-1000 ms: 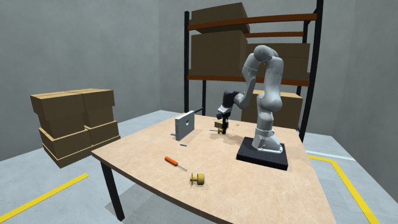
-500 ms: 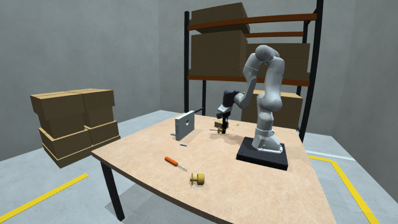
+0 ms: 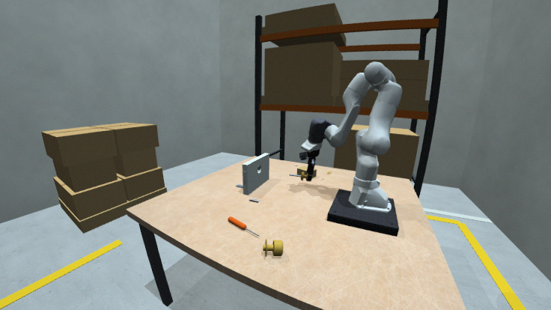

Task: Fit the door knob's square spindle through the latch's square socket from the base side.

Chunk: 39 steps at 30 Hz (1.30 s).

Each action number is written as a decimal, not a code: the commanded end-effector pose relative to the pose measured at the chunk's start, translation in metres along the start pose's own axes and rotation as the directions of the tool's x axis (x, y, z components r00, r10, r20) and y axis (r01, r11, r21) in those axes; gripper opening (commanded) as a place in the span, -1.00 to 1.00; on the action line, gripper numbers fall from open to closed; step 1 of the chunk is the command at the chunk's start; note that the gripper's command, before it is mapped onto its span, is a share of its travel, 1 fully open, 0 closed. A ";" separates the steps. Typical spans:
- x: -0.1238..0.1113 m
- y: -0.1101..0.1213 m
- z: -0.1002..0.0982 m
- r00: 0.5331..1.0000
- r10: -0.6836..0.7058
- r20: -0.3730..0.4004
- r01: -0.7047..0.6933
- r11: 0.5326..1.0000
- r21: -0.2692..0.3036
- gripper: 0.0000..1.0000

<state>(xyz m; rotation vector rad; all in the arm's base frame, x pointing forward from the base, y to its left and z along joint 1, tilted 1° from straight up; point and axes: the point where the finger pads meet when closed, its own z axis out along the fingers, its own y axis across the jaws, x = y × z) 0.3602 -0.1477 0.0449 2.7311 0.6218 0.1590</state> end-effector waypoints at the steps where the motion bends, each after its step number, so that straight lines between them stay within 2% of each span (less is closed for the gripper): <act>1: -0.006 0.003 -0.002 0.999 -0.033 0.023 0.033 0.999 0.001 -0.16; 11: -0.006 0.005 -0.006 0.999 -0.033 0.023 0.033 0.999 0.001 -0.16; 24: -0.005 0.014 -0.033 0.999 -0.033 0.023 0.033 0.999 0.001 -0.16; 39: -0.005 0.015 -0.035 0.999 -0.033 0.023 0.033 0.999 0.001 -0.16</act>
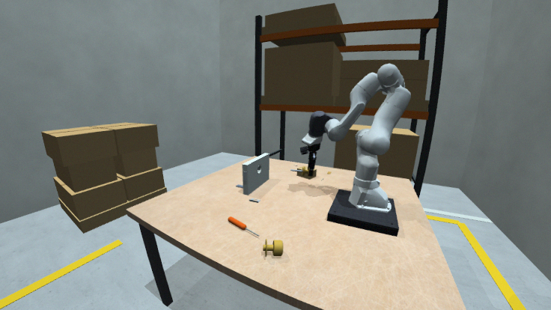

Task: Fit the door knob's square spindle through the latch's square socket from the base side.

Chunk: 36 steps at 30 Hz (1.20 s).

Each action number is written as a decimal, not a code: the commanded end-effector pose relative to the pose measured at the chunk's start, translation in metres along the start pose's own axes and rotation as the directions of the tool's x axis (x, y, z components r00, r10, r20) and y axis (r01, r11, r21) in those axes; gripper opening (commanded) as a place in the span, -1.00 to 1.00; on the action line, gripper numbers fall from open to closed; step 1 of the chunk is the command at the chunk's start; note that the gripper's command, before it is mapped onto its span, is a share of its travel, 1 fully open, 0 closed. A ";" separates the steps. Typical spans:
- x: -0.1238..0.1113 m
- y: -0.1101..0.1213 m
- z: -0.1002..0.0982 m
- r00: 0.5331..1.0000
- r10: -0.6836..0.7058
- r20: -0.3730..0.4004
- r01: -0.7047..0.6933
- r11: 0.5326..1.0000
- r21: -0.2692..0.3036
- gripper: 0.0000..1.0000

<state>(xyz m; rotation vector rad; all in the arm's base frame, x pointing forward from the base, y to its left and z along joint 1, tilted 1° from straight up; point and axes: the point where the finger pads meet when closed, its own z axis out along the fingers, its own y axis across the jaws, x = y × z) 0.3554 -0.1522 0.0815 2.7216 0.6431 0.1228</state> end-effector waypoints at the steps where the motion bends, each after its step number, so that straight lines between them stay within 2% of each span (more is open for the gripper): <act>1: 0.000 0.000 -0.001 1.000 -0.013 0.001 0.013 1.000 0.001 -0.16; 10: 0.000 0.000 -0.001 1.000 -0.011 0.001 0.011 1.000 0.003 -0.16; 15: 0.004 -0.001 -0.002 1.000 0.023 0.011 -0.023 0.998 0.061 -0.16; 20: 0.024 -0.007 -0.006 0.999 0.030 0.013 -0.031 0.997 0.074 -0.16; 26: 0.025 -0.008 -0.007 0.999 0.031 0.014 -0.032 0.997 0.077 -0.16; 32: 0.030 -0.009 -0.008 0.997 0.071 0.029 -0.075 0.986 0.146 -0.16; 36: 0.049 -0.015 -0.012 0.997 0.071 0.029 -0.075 0.986 0.146 -0.16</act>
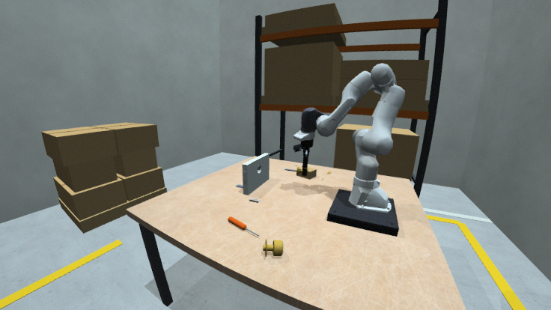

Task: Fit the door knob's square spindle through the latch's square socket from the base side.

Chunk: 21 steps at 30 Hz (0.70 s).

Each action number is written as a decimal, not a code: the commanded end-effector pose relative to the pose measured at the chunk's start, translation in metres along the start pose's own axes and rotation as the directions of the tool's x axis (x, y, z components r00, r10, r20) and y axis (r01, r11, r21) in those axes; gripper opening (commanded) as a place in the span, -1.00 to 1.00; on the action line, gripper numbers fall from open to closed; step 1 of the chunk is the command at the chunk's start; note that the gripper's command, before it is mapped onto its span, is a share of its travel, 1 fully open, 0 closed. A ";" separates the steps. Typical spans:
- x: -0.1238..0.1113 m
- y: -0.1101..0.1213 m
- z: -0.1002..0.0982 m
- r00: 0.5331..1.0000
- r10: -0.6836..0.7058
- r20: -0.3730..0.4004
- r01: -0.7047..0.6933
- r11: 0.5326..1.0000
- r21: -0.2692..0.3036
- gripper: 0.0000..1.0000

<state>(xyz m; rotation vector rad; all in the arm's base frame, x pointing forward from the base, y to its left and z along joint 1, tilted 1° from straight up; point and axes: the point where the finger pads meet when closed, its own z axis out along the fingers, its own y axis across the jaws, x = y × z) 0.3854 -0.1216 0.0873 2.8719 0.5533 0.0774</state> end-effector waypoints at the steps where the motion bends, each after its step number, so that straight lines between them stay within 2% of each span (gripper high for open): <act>1: 0.009 -0.005 -0.002 1.000 -0.008 0.006 0.008 1.000 0.017 -0.16; 7: 0.009 -0.006 -0.002 1.000 -0.003 0.008 0.003 1.000 0.025 -0.16; 12: 0.014 -0.008 -0.003 0.999 0.035 0.020 -0.036 0.995 0.089 -0.16; 16: 0.031 -0.016 -0.007 0.999 0.035 0.020 -0.036 0.995 0.089 -0.16; 21: 0.033 -0.016 -0.007 0.999 0.035 0.020 -0.037 0.995 0.090 -0.16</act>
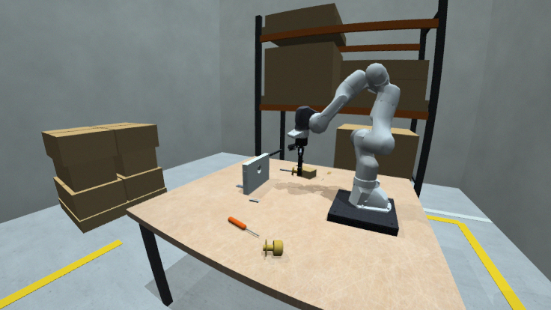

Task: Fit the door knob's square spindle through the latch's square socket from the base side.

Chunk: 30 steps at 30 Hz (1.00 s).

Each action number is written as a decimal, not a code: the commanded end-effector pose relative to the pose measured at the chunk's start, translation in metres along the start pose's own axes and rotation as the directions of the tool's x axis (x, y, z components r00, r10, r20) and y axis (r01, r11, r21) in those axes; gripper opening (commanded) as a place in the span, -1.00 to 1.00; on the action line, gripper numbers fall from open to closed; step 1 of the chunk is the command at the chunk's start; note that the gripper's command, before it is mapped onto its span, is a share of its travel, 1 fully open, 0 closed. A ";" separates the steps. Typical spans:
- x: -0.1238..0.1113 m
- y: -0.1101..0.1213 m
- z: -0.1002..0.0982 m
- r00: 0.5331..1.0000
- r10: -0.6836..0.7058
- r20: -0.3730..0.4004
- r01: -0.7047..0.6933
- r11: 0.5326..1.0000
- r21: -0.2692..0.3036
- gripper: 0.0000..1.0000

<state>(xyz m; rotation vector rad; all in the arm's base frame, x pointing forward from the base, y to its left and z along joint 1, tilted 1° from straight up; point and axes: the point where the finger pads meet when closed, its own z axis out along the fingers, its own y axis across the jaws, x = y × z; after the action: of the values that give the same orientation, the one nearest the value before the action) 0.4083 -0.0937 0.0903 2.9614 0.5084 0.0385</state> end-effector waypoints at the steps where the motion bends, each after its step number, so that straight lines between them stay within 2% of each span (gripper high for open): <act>1: 0.001 0.000 -0.001 1.000 -0.002 0.003 0.002 1.000 0.010 -0.16; 7: 0.005 -0.002 -0.001 0.999 0.039 0.016 -0.040 0.996 0.080 -0.16; 11: 0.023 -0.011 -0.005 0.999 0.039 0.016 -0.040 0.996 0.080 -0.16; 17: 0.024 -0.012 -0.005 0.999 0.040 0.016 -0.042 0.996 0.083 -0.16; 23: 0.029 -0.014 -0.006 0.996 0.080 0.032 -0.084 0.985 0.152 -0.16; 26: 0.044 -0.022 -0.009 0.996 0.080 0.032 -0.084 0.985 0.152 -0.16; 30: 0.048 -0.024 -0.010 0.996 0.081 0.032 -0.084 0.985 0.153 -0.16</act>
<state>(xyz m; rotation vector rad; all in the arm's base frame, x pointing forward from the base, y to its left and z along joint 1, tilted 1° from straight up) 0.4434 -0.0571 0.0962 3.1181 0.3875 -0.0209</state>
